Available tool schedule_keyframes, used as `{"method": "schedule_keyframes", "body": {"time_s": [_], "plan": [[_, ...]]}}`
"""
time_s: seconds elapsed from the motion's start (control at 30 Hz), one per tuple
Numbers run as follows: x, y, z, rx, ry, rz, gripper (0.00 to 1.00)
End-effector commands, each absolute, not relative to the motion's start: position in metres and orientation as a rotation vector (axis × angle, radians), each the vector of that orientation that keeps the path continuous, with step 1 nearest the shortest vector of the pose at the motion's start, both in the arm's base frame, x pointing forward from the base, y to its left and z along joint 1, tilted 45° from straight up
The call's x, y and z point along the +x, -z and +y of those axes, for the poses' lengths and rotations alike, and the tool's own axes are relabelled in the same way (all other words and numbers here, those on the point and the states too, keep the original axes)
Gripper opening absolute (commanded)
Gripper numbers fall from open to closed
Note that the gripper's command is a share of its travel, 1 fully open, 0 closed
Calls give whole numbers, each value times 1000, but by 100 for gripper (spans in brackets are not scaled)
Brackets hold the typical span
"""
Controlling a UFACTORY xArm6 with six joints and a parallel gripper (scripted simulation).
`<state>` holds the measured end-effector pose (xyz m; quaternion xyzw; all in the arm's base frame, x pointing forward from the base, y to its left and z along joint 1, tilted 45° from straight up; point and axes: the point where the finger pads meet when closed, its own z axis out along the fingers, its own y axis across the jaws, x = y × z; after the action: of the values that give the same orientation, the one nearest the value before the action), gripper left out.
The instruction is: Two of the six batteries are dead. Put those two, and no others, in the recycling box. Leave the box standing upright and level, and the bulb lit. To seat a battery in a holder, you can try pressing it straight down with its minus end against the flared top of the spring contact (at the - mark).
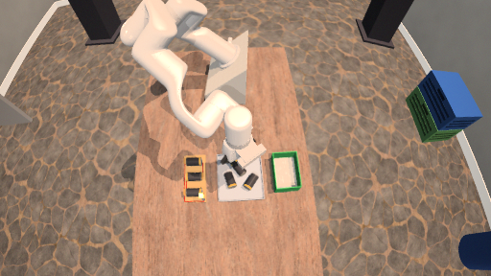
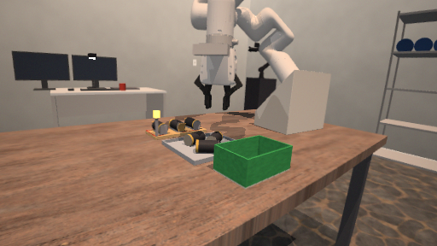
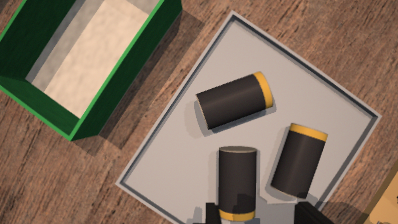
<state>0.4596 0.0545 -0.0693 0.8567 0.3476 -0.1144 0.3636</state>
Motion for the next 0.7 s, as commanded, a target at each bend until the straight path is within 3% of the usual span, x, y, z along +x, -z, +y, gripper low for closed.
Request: {"method": "schedule_keyframes", "body": {"time_s": [0.0, 0.67], "plan": [[465, 96, 30, 2204, 288, 895, 51], [466, 104, 21, 2204, 288, 895, 51]]}}
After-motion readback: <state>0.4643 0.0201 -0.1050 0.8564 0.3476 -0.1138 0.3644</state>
